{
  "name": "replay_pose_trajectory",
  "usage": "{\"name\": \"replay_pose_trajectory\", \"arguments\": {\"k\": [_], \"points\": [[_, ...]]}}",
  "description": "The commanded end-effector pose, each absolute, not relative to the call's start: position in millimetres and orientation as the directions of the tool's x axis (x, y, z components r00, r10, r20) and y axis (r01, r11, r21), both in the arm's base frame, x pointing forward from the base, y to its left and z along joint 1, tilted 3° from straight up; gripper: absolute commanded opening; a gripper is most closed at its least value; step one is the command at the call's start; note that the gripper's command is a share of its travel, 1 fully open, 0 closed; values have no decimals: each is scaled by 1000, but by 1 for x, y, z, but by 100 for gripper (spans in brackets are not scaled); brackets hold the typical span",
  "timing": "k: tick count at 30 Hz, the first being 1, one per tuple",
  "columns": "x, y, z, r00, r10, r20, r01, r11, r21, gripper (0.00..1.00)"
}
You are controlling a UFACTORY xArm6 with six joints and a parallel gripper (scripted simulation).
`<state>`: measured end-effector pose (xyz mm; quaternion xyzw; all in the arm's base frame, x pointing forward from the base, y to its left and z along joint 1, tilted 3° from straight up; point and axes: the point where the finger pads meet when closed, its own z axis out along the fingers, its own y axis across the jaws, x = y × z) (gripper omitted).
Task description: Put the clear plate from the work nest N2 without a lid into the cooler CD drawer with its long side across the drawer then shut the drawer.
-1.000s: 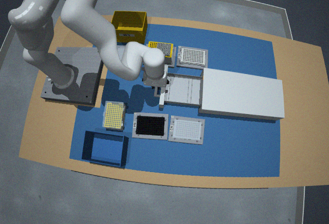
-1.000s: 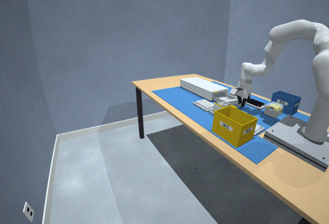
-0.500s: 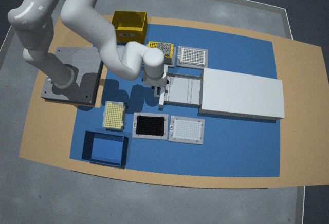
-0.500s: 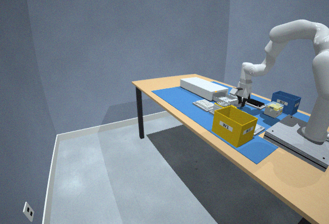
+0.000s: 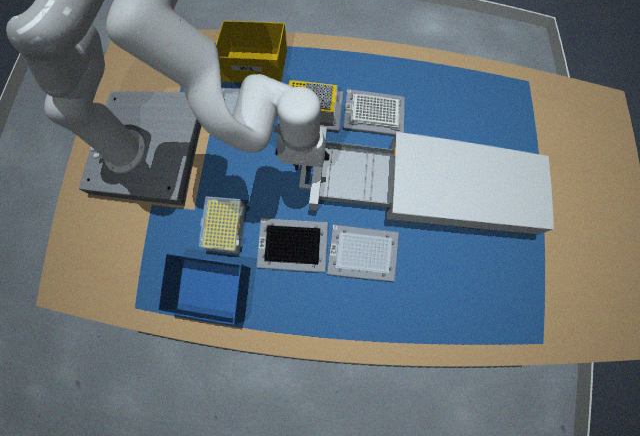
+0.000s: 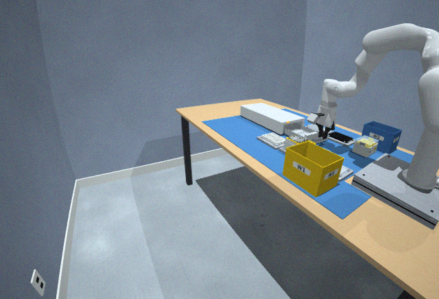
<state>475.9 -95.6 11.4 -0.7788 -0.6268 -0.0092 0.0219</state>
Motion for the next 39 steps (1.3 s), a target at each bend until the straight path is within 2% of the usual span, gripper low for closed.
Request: {"name": "replay_pose_trajectory", "arguments": {"k": [1, 39], "points": [[478, -96, 19, 214, 976, 42, 977, -213, -17, 21], [478, -99, 76, 214, 976, 42, 977, -213, -17, 21]]}}
